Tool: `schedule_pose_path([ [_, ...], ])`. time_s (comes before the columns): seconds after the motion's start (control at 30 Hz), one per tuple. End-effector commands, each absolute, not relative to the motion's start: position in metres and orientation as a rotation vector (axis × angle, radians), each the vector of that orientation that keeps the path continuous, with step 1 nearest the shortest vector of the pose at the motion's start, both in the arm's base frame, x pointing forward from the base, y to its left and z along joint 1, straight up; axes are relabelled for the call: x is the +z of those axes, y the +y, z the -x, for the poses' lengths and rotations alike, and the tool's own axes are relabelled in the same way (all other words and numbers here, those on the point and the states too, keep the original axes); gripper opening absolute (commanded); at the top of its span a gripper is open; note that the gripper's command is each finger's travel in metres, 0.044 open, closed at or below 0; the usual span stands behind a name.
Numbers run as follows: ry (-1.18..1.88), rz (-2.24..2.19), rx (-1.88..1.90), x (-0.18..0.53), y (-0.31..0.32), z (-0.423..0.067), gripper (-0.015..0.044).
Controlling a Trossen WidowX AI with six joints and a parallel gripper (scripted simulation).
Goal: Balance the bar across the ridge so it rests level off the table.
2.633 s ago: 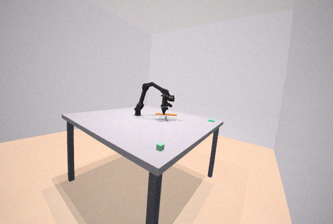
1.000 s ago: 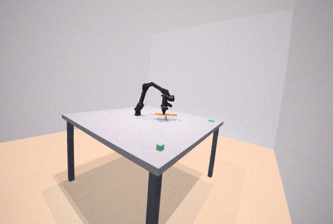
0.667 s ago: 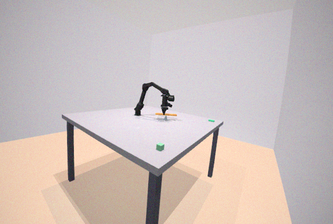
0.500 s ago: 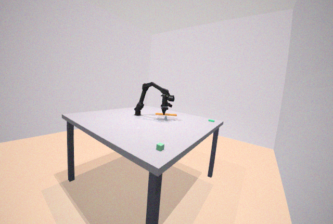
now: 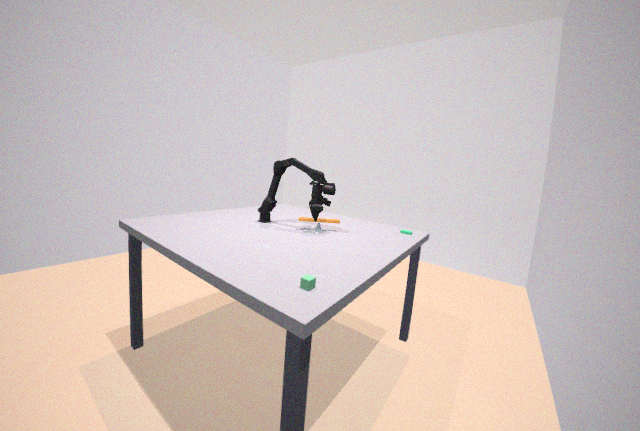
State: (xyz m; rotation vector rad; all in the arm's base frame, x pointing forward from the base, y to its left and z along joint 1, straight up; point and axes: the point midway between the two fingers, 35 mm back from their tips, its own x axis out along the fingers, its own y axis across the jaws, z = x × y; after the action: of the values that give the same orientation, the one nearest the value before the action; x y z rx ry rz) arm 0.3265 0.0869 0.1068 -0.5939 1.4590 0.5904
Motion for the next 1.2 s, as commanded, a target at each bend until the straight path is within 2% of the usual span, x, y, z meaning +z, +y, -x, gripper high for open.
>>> schedule_pose_path([
  [0.0,1.452,0.594,0.589,0.130,0.088,-0.330,0.0440],
  [0.23,1.453,0.594,0.589,0.201,0.086,-0.324,0.0440],
  [1.17,1.453,0.594,0.589,0.203,0.086,-0.324,0.0440],
])
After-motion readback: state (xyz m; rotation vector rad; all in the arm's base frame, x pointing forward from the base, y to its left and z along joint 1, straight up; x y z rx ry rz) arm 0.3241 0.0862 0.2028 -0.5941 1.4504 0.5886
